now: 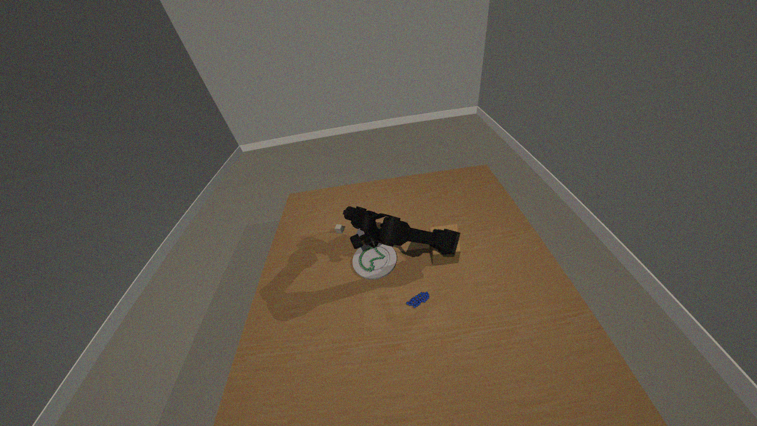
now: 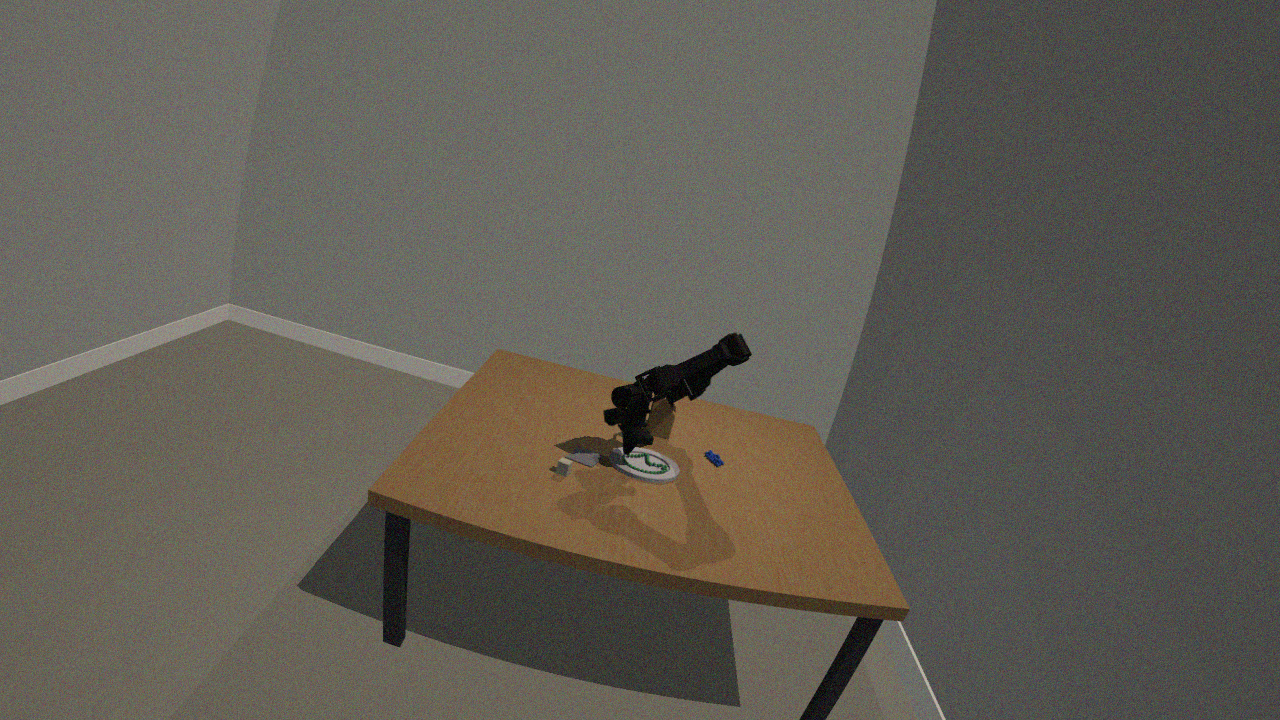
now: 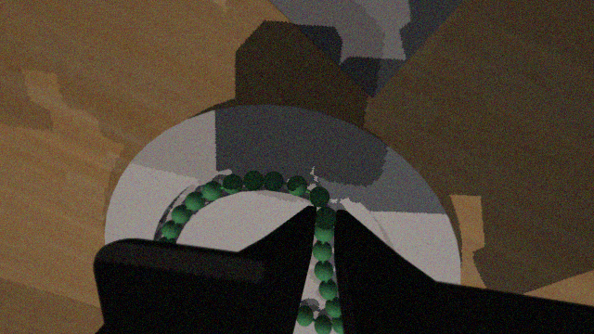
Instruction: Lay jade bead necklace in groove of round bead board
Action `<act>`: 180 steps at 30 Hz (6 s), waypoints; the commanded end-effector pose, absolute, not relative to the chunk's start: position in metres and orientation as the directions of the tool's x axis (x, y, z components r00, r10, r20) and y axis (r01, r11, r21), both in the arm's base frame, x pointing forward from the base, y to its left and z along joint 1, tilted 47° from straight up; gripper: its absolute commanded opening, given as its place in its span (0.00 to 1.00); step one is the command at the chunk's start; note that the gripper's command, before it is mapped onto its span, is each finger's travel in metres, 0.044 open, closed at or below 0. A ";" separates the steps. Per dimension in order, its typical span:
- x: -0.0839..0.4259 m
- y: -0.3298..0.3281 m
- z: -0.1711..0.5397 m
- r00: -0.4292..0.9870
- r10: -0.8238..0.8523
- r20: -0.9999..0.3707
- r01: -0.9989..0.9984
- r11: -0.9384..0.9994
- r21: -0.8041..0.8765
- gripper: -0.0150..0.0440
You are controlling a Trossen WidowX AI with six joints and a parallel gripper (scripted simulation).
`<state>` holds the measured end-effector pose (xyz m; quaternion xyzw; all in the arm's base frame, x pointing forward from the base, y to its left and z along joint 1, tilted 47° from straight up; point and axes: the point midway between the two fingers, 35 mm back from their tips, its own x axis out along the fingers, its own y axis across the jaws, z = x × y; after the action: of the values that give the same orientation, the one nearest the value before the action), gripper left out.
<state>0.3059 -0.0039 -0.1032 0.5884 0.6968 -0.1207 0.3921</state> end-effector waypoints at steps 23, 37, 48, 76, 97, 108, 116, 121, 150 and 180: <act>0.302 -0.003 -0.110 -0.004 0.724 -0.690 0.914 0.283 0.292 0.65; 0.301 -0.006 -0.107 -0.005 0.725 -0.689 0.916 0.280 0.287 1.00; 0.301 -0.006 -0.107 -0.005 0.725 -0.689 0.916 0.280 0.287 1.00; 0.300 -0.012 -0.089 -0.004 0.724 -0.690 0.984 0.127 0.127 0.46; 0.300 0.005 -0.103 -0.005 0.723 -0.691 0.983 0.130 0.128 0.41; 0.300 0.005 -0.103 -0.005 0.723 -0.691 0.983 0.130 0.128 0.25; 0.300 0.005 -0.103 -0.005 0.723 -0.691 0.983 0.130 0.128 0.25; 0.300 0.005 -0.103 -0.005 0.723 -0.691 0.983 0.130 0.128 0.25; 0.291 -0.004 -0.104 -0.006 0.725 -0.689 0.985 0.123 0.122 0.25; 0.288 -0.005 -0.106 -0.006 0.725 -0.689 0.985 0.124 0.122 0.97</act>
<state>0.2877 -0.0016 -0.1083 0.6281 0.6797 -0.2051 0.3183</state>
